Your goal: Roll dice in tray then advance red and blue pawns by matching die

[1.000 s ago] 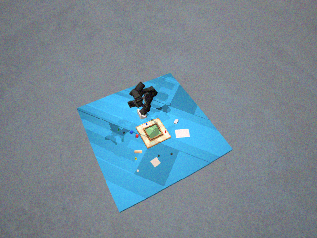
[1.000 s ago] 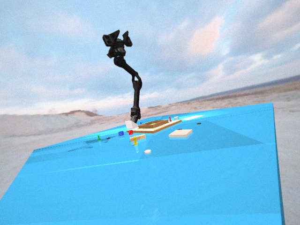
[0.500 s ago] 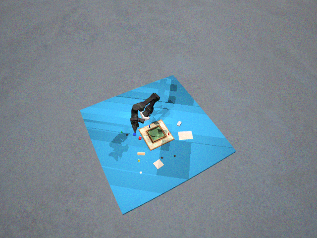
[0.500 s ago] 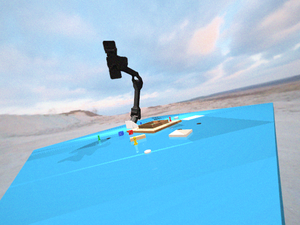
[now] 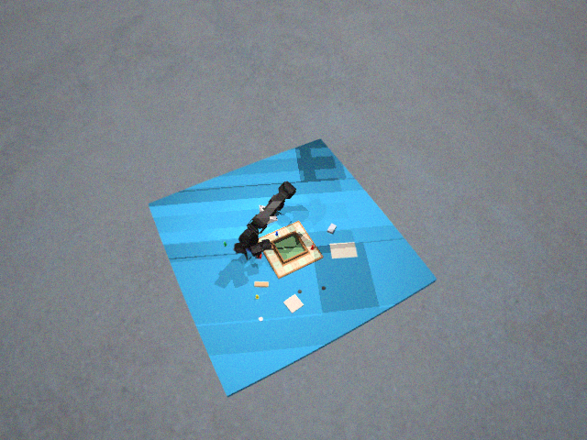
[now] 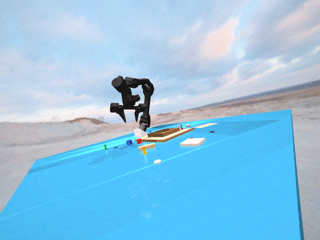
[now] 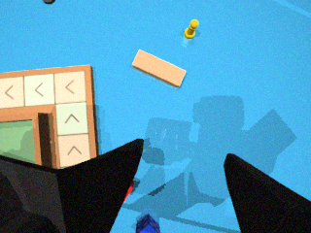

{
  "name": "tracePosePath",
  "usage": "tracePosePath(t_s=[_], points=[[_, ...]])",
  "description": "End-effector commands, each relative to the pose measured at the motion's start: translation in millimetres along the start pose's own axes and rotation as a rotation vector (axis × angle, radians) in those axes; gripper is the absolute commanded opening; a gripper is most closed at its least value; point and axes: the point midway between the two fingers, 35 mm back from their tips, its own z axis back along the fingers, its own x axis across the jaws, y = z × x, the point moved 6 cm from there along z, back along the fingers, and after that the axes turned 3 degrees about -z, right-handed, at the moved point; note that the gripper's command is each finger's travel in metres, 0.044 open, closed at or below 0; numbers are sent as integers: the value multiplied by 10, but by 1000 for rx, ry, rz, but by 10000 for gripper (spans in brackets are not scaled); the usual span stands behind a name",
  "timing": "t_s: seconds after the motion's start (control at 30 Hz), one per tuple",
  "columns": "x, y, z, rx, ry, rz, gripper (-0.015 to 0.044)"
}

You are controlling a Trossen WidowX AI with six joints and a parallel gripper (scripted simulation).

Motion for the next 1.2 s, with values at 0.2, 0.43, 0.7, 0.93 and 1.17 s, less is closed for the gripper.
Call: tracePosePath(t_s=[0.2,0.43,0.7,0.93,1.17], points=[[347,582,-311,408,-54,-429,275],[394,689,-442,408,-54,-429,275],[417,749,-582,408,-55,-429,275],[433,787,-676,408,-55,-429,275],[452,832,-778,408,-56,-428,275]])
